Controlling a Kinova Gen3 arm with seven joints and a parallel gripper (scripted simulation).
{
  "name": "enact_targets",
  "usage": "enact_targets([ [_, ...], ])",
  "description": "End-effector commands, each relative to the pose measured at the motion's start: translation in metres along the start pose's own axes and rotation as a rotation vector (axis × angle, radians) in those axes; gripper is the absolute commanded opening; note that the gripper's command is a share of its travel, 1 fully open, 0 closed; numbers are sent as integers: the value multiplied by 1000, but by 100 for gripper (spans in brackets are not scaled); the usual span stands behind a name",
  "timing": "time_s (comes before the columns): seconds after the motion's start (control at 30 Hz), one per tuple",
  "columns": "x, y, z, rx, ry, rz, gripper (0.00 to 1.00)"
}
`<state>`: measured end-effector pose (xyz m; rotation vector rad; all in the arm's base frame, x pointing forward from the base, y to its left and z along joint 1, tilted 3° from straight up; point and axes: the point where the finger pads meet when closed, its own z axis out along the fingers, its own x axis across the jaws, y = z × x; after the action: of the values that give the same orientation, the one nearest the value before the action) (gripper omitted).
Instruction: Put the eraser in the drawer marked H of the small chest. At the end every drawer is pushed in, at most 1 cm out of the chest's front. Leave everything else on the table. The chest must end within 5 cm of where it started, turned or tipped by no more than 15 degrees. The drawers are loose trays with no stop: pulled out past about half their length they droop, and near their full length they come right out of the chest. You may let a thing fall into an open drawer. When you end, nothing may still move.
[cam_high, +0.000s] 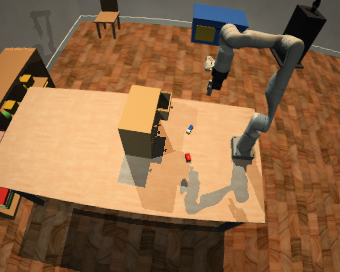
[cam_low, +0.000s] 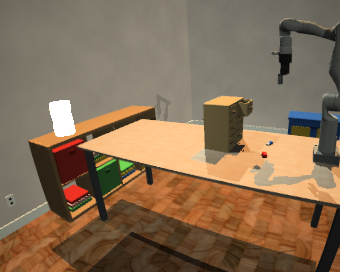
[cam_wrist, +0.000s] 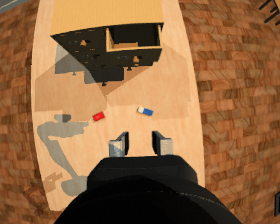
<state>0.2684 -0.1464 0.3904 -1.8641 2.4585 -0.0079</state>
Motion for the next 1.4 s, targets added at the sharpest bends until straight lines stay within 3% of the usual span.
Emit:
enact_targets([
  [0.0,1,0,3,-1,2,17,67],
  [0.47,5,-5,42,-2,1,238,67],
  [0.97,12,-19,137,0,2,754,67],
  [1.03,12,-19,137,0,2,754,67],
  [1.37,18,-29,206,0,2,1137,67],
])
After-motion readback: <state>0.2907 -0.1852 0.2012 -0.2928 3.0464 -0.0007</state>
